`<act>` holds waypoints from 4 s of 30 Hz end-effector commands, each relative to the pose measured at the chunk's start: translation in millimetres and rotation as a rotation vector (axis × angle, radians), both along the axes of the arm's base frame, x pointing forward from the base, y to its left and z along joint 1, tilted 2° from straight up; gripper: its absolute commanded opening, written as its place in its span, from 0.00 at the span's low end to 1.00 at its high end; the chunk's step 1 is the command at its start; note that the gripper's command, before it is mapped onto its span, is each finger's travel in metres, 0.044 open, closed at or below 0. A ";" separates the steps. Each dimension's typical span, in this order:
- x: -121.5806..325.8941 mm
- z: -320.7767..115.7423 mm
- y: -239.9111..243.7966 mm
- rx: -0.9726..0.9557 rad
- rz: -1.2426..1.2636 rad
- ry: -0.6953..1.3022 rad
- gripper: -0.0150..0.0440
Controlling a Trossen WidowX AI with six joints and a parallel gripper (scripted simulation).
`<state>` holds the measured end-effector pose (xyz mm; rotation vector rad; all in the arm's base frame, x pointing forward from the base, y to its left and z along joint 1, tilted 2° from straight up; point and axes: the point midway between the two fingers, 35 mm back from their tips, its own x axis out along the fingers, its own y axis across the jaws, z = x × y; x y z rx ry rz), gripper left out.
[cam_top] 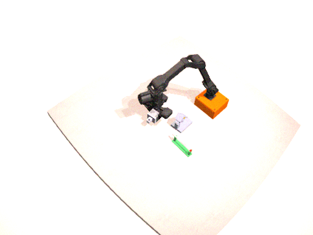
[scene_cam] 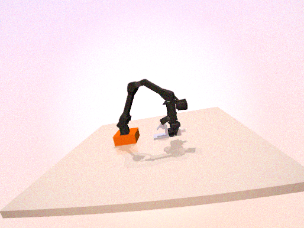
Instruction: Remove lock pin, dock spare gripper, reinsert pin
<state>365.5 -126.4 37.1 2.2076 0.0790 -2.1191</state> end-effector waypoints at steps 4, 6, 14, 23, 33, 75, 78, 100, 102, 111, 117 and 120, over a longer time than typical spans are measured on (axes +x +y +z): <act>-0.1 3.3 -1.6 0.004 -0.159 -0.014 0.25; -0.4 3.4 -2.0 0.007 -0.209 -0.015 0.25; -0.7 0.9 -2.6 0.010 -0.275 -0.016 0.25; -1.0 -29.0 -2.9 0.011 -0.314 -0.017 0.25; 0.5 -40.4 -3.5 0.011 -0.314 -0.017 0.25; -8.1 -3.4 -0.4 0.017 -0.311 0.018 1.00; -9.3 2.0 0.0 0.018 -0.311 0.023 1.00; -11.0 6.3 0.6 0.020 -0.311 0.035 1.00; -10.8 16.1 0.5 0.020 -0.311 0.035 1.00; -12.8 53.8 1.3 0.019 -0.294 0.033 1.00; -9.7 55.7 0.1 -0.020 0.228 -0.059 1.00; -8.3 57.3 -0.5 -0.066 0.521 -0.104 1.00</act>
